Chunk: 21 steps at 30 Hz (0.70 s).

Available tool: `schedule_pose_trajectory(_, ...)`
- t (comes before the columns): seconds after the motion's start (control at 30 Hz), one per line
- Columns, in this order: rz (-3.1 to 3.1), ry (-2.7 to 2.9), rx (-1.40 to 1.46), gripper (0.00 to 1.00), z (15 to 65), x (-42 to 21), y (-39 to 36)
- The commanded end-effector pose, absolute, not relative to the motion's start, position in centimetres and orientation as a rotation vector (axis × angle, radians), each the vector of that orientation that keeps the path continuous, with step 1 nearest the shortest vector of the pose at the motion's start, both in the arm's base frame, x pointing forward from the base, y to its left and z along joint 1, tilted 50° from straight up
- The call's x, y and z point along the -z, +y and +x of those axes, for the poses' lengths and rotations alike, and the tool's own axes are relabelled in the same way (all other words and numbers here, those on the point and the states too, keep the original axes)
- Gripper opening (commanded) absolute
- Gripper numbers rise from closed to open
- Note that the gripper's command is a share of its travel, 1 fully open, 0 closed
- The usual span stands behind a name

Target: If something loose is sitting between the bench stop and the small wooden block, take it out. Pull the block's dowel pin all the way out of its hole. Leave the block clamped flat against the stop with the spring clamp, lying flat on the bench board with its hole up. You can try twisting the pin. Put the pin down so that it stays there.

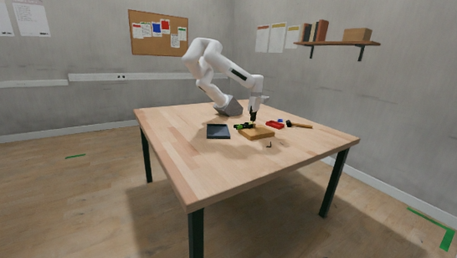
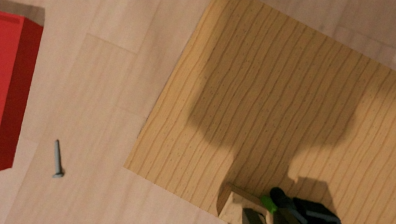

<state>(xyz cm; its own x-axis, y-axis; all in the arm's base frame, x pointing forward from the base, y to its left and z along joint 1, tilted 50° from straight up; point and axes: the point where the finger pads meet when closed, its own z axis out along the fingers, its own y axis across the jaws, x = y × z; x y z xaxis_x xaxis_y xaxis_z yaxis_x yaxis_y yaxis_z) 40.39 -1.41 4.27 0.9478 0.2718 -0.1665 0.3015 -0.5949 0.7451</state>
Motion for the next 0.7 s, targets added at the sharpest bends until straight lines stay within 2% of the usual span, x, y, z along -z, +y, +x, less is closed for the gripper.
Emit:
schedule_pose_trajectory(0.0,2.243,0.376,0.027,0.00,40.49,-4.34,-1.30)
schedule_pose_trajectory(0.67,2.256,0.286,-0.015,0.00,40.49,-4.35,-1.30)
